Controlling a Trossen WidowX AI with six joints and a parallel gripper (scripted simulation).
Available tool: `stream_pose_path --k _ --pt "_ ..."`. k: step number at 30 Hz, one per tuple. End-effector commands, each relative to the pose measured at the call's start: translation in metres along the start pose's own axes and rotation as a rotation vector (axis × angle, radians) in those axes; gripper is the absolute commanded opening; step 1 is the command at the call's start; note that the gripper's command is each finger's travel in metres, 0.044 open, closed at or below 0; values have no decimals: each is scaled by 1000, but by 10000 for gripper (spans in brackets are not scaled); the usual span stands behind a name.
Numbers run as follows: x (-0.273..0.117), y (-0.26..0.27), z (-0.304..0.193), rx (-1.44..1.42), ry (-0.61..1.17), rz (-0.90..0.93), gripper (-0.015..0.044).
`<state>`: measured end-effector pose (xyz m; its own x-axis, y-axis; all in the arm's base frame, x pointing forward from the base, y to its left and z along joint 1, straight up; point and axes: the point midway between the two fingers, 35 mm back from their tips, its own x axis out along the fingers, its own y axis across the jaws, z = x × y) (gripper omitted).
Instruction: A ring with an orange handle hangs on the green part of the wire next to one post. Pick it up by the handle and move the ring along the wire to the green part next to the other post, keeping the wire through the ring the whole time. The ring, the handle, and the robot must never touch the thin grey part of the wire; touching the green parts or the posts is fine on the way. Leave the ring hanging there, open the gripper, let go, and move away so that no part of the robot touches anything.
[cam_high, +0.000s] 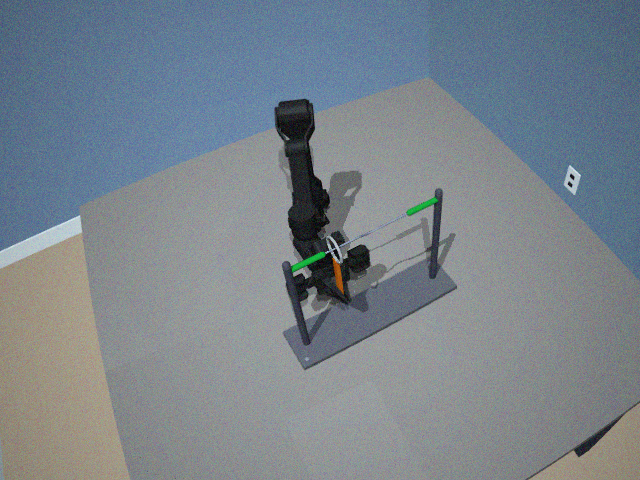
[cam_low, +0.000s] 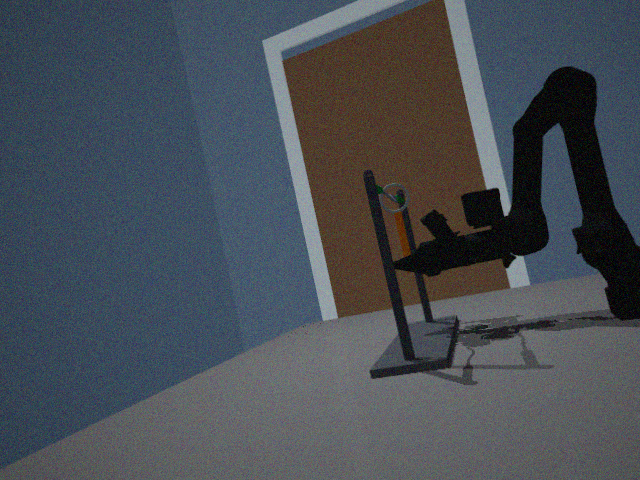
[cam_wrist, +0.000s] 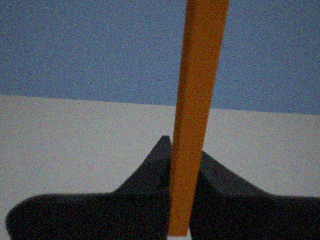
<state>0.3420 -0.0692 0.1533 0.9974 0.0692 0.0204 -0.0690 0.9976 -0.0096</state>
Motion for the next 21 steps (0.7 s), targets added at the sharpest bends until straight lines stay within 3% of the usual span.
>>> stream_pose_path --k 1,21 --pt "-1 4 1 6 -3 -6 -150" --pt "-1 29 2 48 -3 -29 -150"
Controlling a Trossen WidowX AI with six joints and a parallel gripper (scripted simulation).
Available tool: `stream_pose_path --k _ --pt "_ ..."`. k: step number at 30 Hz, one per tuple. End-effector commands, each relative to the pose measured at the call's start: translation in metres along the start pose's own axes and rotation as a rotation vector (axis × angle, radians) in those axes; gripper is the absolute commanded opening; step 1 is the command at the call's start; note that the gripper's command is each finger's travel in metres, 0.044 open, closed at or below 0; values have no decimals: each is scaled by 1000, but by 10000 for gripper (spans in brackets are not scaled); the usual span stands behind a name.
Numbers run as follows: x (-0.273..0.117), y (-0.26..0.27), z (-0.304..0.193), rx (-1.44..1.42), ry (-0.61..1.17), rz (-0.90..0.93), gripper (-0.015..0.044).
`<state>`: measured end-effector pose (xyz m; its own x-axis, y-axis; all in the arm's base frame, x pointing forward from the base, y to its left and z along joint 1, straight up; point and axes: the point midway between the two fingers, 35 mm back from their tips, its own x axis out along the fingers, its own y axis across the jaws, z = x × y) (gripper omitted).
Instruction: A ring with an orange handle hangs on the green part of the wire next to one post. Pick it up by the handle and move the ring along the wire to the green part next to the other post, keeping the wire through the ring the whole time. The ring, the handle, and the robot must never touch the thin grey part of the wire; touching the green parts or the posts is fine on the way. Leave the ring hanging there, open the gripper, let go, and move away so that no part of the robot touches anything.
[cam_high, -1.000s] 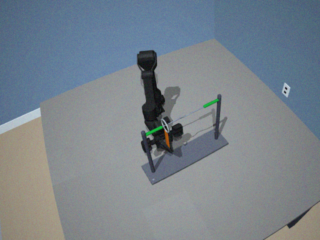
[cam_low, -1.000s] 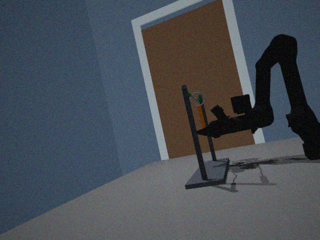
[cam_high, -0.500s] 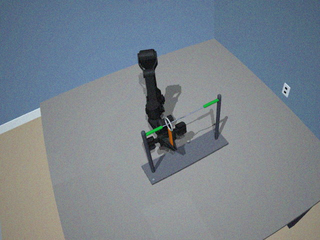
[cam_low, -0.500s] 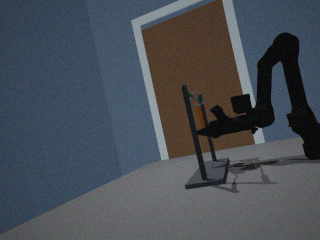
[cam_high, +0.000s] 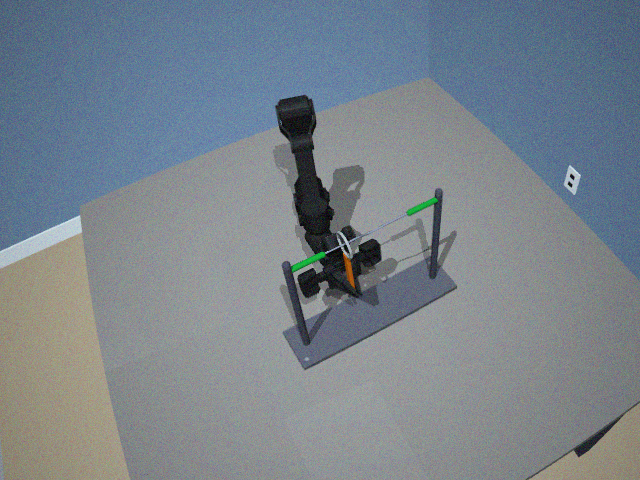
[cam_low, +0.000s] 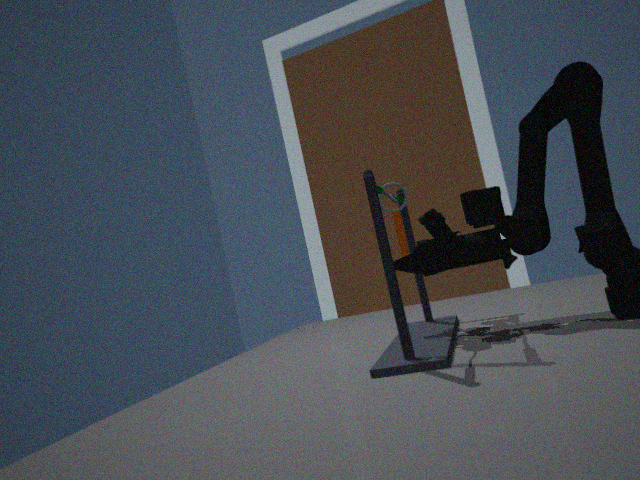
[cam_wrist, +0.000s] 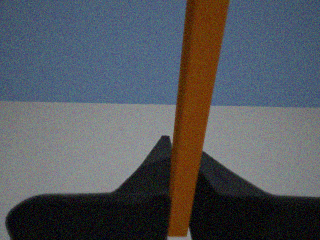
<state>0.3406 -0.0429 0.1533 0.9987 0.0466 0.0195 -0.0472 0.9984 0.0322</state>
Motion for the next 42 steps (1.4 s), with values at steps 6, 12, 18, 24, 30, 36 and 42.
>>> stream_pose_path --k 6,12,18,24,30,36,42 --pt "-1 7 2 -2 -3 1 -150" --pt "0 8 3 -47 -4 32 -150" --pt "-2 5 3 -91 21 57 -150" --pt "-9 -1 5 -169 91 94 -150" --pt "-18 -10 8 -268 170 136 -150" --pt "-25 -20 14 -398 235 192 -150" --pt "-25 -27 17 -510 238 248 -150"
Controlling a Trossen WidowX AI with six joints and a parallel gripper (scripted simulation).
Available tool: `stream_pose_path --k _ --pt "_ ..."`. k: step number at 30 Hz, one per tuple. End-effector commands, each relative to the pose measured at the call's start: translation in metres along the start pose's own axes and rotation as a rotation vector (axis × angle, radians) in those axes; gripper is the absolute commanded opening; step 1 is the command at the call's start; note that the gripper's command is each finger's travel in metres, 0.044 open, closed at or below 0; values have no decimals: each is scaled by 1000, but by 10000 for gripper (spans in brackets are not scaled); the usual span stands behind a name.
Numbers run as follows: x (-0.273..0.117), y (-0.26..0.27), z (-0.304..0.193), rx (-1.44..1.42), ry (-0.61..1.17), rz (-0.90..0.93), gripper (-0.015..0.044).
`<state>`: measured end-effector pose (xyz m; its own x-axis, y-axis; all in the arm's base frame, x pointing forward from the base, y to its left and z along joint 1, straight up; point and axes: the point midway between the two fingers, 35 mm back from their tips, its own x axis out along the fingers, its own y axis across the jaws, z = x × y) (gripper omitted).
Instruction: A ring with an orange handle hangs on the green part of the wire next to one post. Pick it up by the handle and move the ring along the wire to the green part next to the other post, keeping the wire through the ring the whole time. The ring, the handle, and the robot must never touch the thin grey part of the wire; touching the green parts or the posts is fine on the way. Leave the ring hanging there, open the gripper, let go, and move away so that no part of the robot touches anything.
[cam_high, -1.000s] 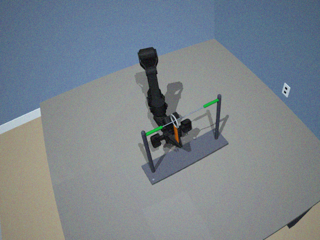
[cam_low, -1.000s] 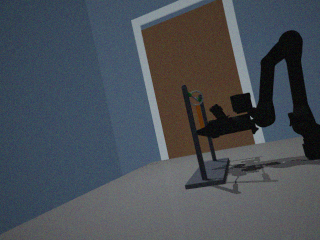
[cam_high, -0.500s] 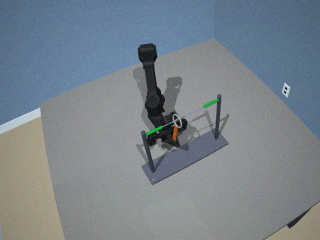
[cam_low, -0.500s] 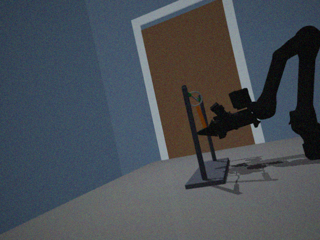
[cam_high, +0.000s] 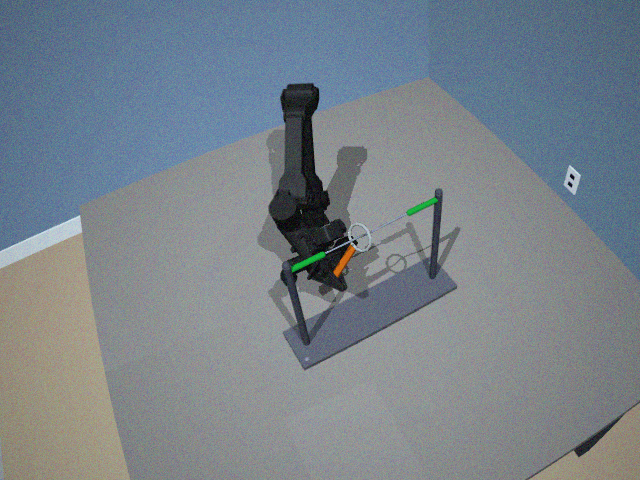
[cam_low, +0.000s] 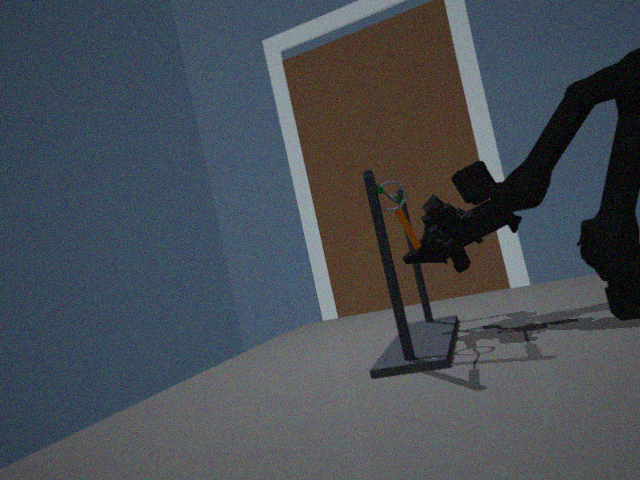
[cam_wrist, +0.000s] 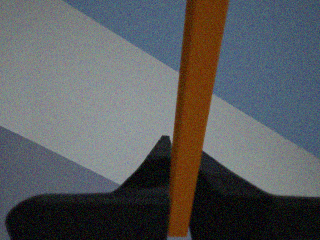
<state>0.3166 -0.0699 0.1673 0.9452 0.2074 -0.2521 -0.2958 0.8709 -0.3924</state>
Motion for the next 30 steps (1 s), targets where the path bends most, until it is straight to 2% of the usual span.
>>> stream_pose_path --k 1,14,30 --pt "-1 -3 0 -60 -1 27 -150" --pt "-2 6 -2 -85 -2 39 -150" --pt "0 55 -1 186 -9 -52 -150"
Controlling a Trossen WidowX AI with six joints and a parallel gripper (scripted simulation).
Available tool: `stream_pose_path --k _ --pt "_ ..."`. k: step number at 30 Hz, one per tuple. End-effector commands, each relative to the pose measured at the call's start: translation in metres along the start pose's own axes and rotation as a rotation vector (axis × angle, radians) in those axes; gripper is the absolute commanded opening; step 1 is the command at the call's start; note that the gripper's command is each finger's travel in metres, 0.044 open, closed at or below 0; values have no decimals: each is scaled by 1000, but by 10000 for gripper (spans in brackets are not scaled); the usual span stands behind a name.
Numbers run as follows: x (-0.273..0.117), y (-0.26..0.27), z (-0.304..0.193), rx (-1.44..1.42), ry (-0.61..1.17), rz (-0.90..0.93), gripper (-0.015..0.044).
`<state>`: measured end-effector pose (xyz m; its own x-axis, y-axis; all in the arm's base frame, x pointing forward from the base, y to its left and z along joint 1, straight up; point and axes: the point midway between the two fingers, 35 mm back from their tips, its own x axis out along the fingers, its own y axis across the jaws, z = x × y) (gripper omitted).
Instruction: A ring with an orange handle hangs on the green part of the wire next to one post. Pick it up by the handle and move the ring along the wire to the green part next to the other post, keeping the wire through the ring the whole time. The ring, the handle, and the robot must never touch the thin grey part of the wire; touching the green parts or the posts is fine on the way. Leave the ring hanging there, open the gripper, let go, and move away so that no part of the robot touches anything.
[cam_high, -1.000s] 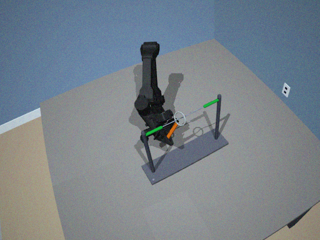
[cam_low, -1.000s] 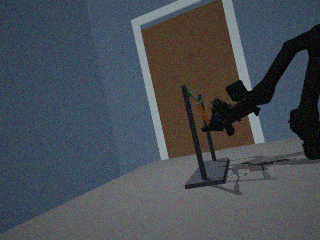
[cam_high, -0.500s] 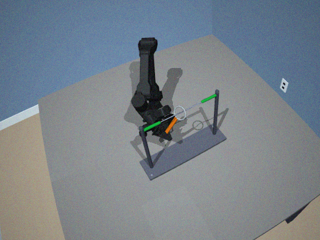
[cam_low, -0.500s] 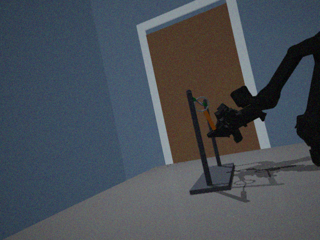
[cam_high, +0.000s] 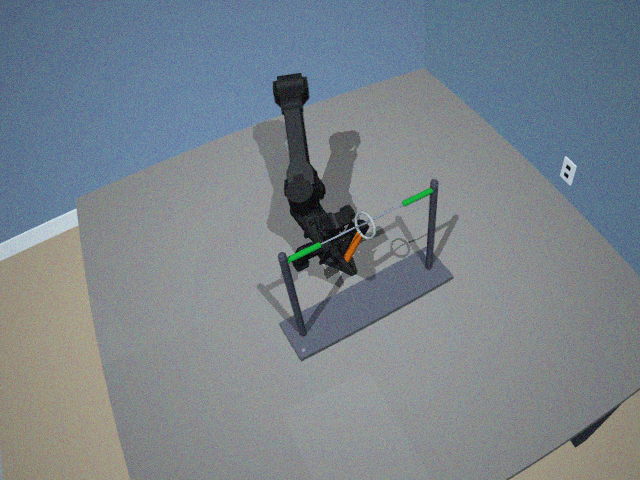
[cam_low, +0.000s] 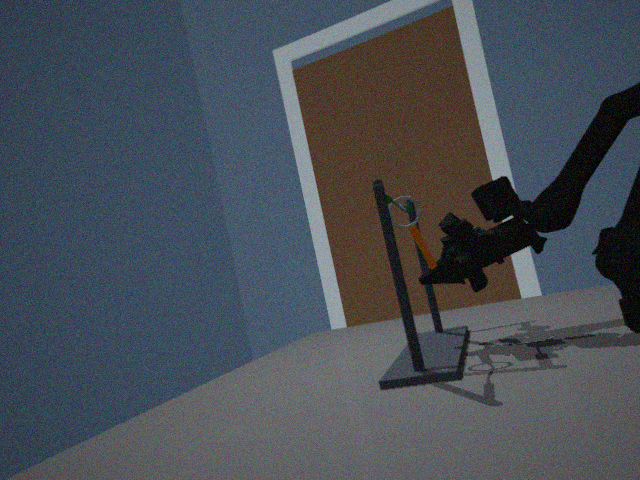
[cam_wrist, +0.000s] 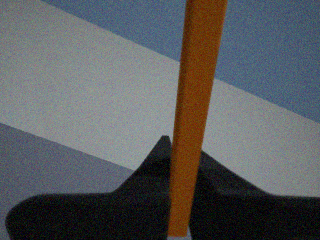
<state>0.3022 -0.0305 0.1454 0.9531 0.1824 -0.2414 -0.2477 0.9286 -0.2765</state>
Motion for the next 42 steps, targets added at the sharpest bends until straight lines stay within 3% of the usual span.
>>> stream_pose_path --k 1,42 --pt "-1 11 1 71 -9 -30 -150" --pt "23 119 60 826 -50 -302 -150"
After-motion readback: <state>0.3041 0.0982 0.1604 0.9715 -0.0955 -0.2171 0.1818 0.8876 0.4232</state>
